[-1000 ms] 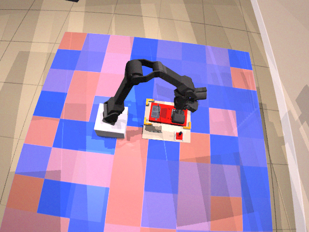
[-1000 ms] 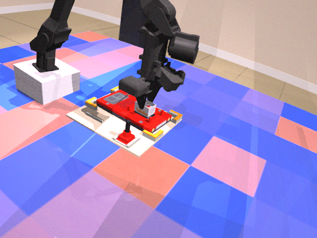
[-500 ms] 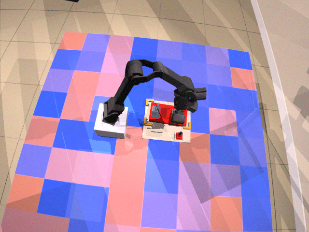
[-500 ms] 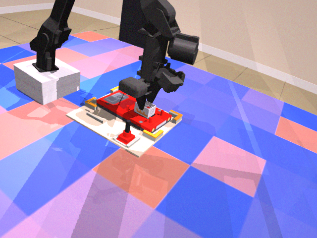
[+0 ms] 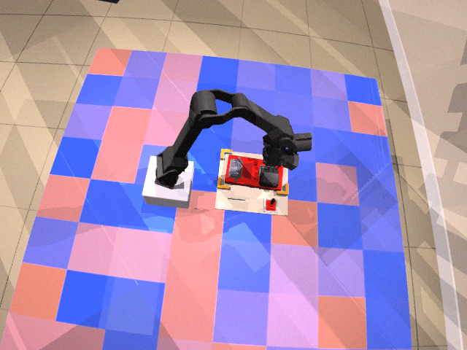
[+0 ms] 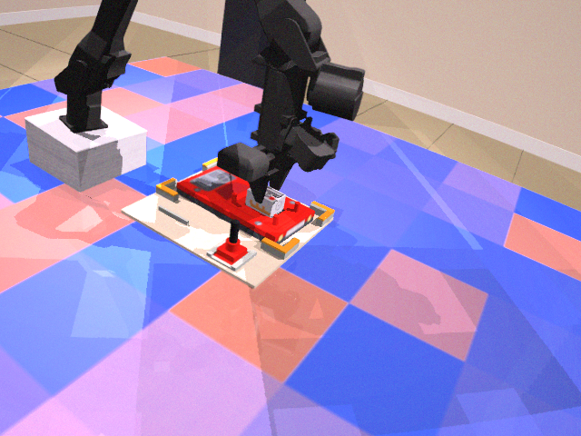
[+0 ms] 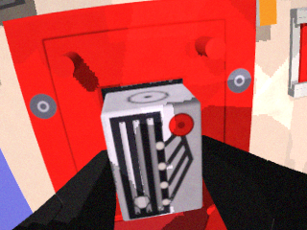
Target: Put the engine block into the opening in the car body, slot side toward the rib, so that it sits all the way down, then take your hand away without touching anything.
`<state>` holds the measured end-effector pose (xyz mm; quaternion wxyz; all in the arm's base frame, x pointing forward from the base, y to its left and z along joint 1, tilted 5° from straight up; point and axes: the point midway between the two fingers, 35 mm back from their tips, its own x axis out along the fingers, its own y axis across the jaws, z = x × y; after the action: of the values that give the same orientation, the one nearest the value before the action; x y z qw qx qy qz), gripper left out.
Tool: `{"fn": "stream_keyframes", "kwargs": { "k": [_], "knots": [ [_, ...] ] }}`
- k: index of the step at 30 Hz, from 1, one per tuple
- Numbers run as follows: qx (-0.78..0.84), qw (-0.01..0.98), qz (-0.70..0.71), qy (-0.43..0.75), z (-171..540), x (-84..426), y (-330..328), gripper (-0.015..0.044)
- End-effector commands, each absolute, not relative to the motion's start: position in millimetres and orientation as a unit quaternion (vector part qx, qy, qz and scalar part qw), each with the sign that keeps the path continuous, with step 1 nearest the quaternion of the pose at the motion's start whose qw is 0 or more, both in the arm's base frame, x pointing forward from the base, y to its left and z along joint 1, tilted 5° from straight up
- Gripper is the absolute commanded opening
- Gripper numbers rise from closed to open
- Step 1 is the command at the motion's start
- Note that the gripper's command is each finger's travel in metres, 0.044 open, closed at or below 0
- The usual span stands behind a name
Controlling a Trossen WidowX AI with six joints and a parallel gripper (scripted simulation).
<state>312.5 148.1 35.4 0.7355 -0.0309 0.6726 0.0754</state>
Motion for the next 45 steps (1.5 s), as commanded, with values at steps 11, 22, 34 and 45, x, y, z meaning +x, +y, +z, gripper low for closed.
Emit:
{"fn": "stream_keyframes", "kwargs": {
  "k": [11, 22, 34, 45],
  "knots": [
    [-0.031, 0.736, 0.075, 0.673, 35, 313, 148, 0.0343],
    [-0.031, 0.736, 0.075, 0.673, 35, 313, 148, 0.044],
    [-0.031, 0.737, 0.072, 0.672, 49, 310, 147, 0.044],
    [-0.031, 0.737, 0.072, 0.672, 49, 310, 147, 0.0204]
  ]
}}
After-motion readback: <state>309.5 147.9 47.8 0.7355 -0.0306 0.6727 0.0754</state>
